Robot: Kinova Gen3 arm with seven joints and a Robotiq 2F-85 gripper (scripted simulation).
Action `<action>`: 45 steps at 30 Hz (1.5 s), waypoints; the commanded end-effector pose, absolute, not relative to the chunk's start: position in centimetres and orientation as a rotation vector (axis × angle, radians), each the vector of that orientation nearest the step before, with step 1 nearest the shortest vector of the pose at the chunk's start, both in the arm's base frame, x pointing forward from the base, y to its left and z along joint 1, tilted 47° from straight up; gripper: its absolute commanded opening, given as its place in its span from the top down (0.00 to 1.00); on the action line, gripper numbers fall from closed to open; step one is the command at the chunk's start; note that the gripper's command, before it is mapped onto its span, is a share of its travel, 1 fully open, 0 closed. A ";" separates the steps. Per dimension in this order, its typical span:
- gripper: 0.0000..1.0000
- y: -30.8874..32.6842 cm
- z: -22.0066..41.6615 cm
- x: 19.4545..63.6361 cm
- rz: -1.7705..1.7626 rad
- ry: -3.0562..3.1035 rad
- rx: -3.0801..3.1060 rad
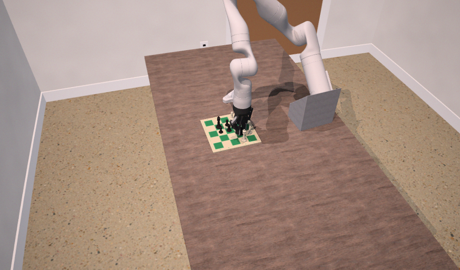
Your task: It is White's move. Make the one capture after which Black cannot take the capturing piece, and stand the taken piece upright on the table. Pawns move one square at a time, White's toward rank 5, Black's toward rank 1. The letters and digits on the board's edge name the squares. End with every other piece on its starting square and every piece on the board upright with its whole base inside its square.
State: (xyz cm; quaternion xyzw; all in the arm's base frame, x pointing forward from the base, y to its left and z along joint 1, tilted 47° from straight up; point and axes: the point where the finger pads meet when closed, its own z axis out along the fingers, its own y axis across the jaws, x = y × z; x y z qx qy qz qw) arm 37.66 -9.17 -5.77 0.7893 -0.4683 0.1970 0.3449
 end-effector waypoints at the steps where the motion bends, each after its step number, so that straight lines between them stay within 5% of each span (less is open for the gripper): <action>1: 0.61 -9.1 -5.7 37.7 0.513 -1.216 2.051; 2: 0.61 -9.1 -5.7 37.7 0.513 -1.216 2.051; 3: 1.00 -9.1 -5.7 37.7 0.513 -1.216 2.051; 45: 1.00 -8.2 -5.0 37.7 0.513 -1.216 2.051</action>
